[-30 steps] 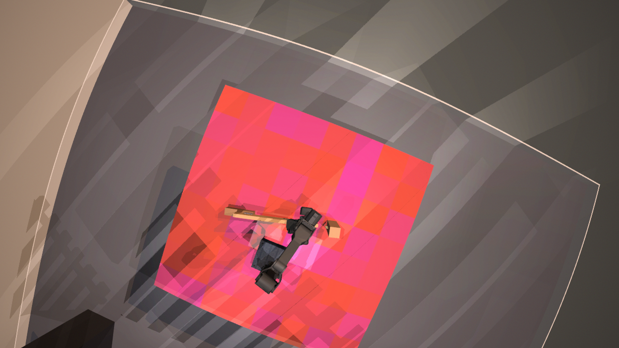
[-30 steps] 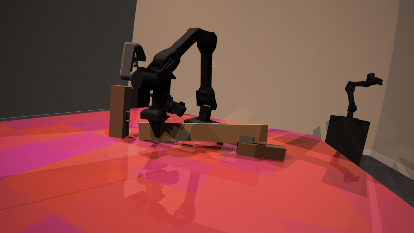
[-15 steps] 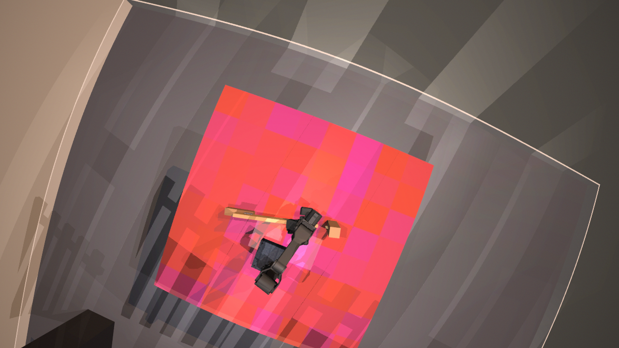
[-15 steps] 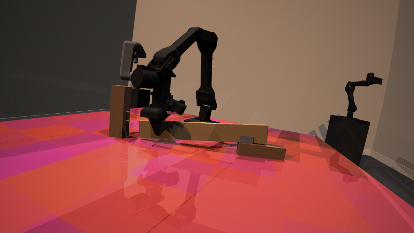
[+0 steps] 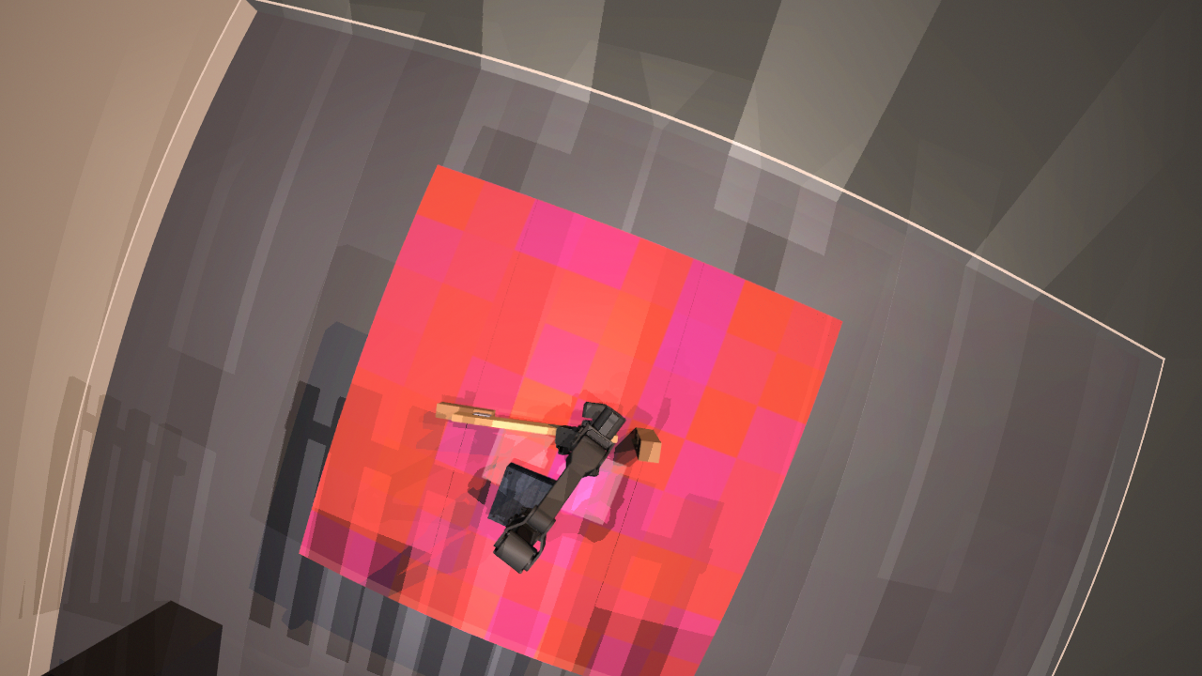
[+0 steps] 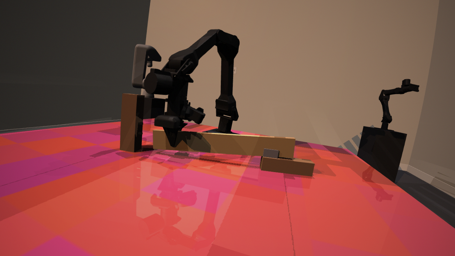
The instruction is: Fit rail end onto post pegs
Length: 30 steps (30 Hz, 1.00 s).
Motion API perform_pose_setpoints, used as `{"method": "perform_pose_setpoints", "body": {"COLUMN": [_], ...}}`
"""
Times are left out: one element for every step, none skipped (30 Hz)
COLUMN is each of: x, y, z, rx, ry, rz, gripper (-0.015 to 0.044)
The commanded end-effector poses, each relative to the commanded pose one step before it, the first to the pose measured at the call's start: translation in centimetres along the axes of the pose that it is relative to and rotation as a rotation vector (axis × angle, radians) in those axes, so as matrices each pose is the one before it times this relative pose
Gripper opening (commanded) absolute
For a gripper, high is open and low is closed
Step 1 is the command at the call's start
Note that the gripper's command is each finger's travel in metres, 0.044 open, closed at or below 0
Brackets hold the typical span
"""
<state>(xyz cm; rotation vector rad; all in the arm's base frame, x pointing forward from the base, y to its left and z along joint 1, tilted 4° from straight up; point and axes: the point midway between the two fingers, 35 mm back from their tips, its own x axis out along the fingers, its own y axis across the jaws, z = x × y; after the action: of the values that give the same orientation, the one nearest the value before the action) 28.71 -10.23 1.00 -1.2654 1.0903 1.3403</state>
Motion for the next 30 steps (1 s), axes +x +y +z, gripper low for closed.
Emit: {"method": "perform_pose_setpoints", "body": {"x": [-0.653, -0.050, -0.050, -0.050, -0.050, -0.050, -0.050, -0.050, -0.050, -0.050, -0.050, -0.050, -0.050, -0.050, -0.050, -0.050, -0.050, -0.050, -0.050, -0.050, -0.050, -0.050, -0.050, -0.050, -0.050, -0.050, -0.050, -0.050, -0.050, -0.050], "y": [-0.288, -0.005, -0.005, -0.004, -0.004, -0.004, -0.003, -0.003, -0.003, -0.003, -0.003, -0.002, -0.002, -0.002, -0.002, -0.002, -0.002, -0.002, -0.002, -0.001, -0.001, -0.001, -0.001, -0.001, -0.001, -0.002, -0.002, -0.002, -0.002, -0.002], "z": [0.003, 0.000, 0.000, 0.000, 0.000, 0.000, 0.000, 0.000, 0.000, 0.000, 0.000, 0.000, 0.000, 0.000, 0.000, 0.000, 0.000, 0.000, 0.000, 0.000, 0.000, 0.000, 0.000, 0.000, 0.000, 0.000, 0.000, 0.000, 0.000, 0.000], "rx": [-0.0020, 0.0000, 0.0000, 0.0000, 0.0000, 0.0000, 0.0000, 0.0000, 0.0000, 0.0000, 0.0000, 0.0000, 0.0000, 0.0000, 0.0000, 0.0000, 0.0000, 0.0000, 0.0000, 0.0000, 0.0000, 0.0000, 0.0000, 0.0000, 0.0000, 0.0000, 0.0000, 0.0000, 0.0000, 0.0000], "ry": [0.00059, 0.00000, 0.00000, 0.00000, 0.00000, 0.00000, 0.00000, 0.00000, 0.00000, 0.00000, 0.00000, 0.00000, 0.00000, 0.00000, 0.00000, 0.00000, 0.00000, 0.00000, 0.00000, 0.00000, 0.00000, 0.00000, 0.00000, 0.00000, 0.00000, 0.00000, 0.00000, 0.00000, 0.00000, 0.00000], "rz": [-0.01330, -0.00001, 0.00000, 0.00000, 0.00000, 0.00000, 0.00000, 0.00000, 0.00000, 0.00000, 0.00000, 0.00000, 0.00000, 0.00000, 0.00000, 0.00000, 0.00000, 0.00000, 0.00000, 0.00000, 0.00000, 0.00000, 0.00000, 0.00000, 0.00000, 0.00000, 0.00000, 0.00000, 0.00000, 0.00000], "gripper": [0.0000, 0.0000, 0.0000, 0.0000, 0.0000, 0.0000, 0.0000, 0.0000, 0.0000, 0.0000, 0.0000, 0.0000, 0.0000, 0.0000, 0.0000, 0.0000, 0.0000, 0.0000, 0.0000, 0.0000, 0.0000, 0.0000, 0.0000, 0.0000, 0.0000, 0.0000, 0.0000, 0.0000, 0.0000, 0.0000]}}
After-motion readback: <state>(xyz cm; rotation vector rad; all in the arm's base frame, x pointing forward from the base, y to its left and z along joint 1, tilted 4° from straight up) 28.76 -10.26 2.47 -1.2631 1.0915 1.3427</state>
